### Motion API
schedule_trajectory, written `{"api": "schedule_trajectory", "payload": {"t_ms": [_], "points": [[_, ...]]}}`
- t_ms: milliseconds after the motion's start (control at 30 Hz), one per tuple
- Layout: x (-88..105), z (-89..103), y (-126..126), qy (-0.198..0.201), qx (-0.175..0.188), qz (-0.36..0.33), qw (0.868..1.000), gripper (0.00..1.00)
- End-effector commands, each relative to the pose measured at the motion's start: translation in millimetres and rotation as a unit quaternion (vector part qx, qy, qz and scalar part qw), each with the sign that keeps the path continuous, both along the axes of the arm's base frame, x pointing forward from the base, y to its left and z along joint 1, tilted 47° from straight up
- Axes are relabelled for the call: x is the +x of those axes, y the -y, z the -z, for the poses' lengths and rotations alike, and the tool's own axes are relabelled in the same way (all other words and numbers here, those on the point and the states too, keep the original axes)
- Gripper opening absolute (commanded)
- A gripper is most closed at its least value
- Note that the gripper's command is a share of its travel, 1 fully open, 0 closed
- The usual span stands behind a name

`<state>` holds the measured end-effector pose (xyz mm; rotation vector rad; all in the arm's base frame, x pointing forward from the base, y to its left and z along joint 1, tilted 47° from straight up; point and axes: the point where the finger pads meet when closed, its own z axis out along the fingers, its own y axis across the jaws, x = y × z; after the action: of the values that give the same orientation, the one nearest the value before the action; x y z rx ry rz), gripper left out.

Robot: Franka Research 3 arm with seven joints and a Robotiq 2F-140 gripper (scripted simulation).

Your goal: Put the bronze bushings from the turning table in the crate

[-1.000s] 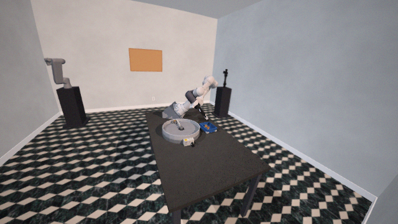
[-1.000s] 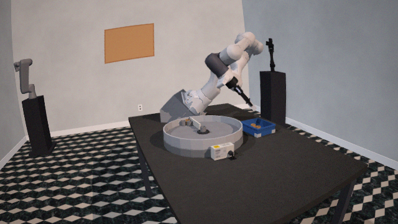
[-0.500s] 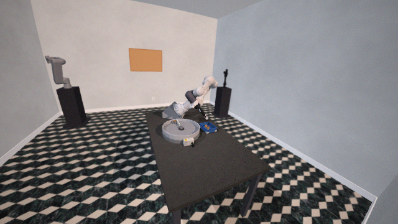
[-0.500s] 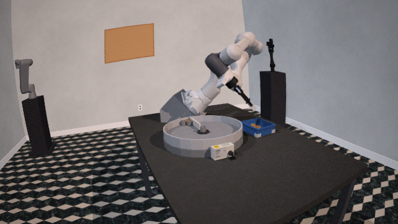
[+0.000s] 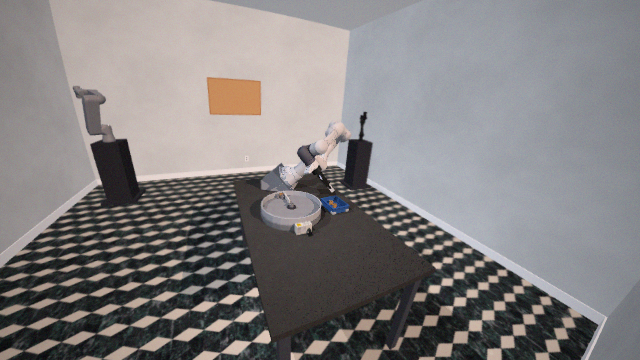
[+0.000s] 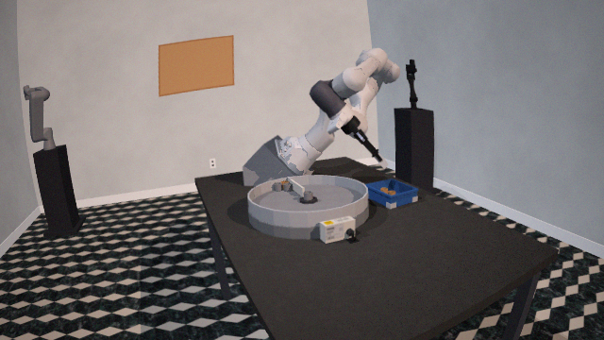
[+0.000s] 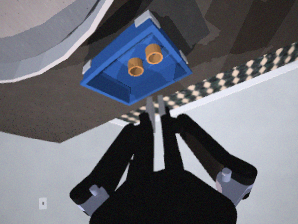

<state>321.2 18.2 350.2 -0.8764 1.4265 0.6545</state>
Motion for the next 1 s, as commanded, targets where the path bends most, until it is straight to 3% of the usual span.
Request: {"api": "schedule_trajectory", "payload": {"t_ms": [0, 433, 833, 967], "points": [[-2.0, 4.2, 5, -0.002, 0.002, 0.003, 1.0, 0.06], [-15.7, 41.3, 39, -0.023, 0.022, 0.03, 0.999, 0.06], [-38.0, 99.3, 91, -0.058, 0.05, 0.073, 0.994, 0.06], [-40.6, 106.7, 96, -0.062, 0.062, 0.076, 0.993, 0.06]]}}
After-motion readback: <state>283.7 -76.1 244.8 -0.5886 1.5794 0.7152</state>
